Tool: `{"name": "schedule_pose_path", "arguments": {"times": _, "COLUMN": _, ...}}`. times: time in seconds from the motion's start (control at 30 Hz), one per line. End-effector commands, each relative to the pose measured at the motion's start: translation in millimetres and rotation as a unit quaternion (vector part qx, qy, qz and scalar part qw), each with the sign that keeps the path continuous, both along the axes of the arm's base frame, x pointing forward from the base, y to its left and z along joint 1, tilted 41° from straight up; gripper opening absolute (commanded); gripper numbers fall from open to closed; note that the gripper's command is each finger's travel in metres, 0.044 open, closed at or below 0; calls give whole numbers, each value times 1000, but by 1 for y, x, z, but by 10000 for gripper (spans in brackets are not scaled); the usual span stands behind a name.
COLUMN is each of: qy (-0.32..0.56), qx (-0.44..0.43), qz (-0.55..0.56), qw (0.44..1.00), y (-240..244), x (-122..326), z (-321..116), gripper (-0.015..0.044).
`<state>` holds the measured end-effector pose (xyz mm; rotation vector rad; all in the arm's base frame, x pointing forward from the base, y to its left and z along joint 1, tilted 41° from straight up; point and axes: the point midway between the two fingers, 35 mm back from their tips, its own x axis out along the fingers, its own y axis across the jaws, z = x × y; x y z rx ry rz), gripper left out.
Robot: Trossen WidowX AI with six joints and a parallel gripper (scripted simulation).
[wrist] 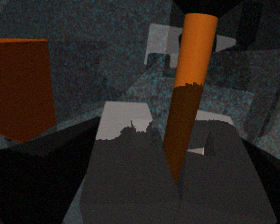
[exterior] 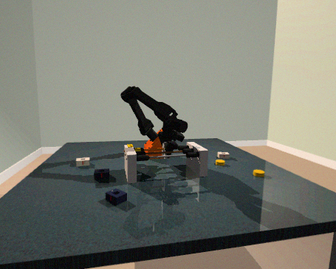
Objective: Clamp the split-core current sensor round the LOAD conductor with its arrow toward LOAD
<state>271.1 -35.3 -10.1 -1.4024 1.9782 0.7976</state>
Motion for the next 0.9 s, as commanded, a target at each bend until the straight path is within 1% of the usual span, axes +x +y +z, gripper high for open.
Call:
{"name": "schedule_pose_path", "arguments": {"times": 0.0, "qy": 1, "qx": 0, "qz": 0, "qw": 1000, "y": 0, "x": 0, "z": 0, "gripper": 339}}
{"name": "schedule_pose_path", "arguments": {"times": 0.27, "qy": 1, "qx": 0, "qz": 0, "qw": 1000, "y": 0, "x": 0, "z": 0, "gripper": 286}}
{"name": "schedule_pose_path", "arguments": {"times": 0.63, "qy": 1, "qx": 0, "qz": 0, "qw": 1000, "y": 0, "x": 0, "z": 0, "gripper": 0}}
{"name": "schedule_pose_path", "arguments": {"times": 0.87, "qy": 1, "qx": 0, "qz": 0, "qw": 1000, "y": 0, "x": 0, "z": 0, "gripper": 0}}
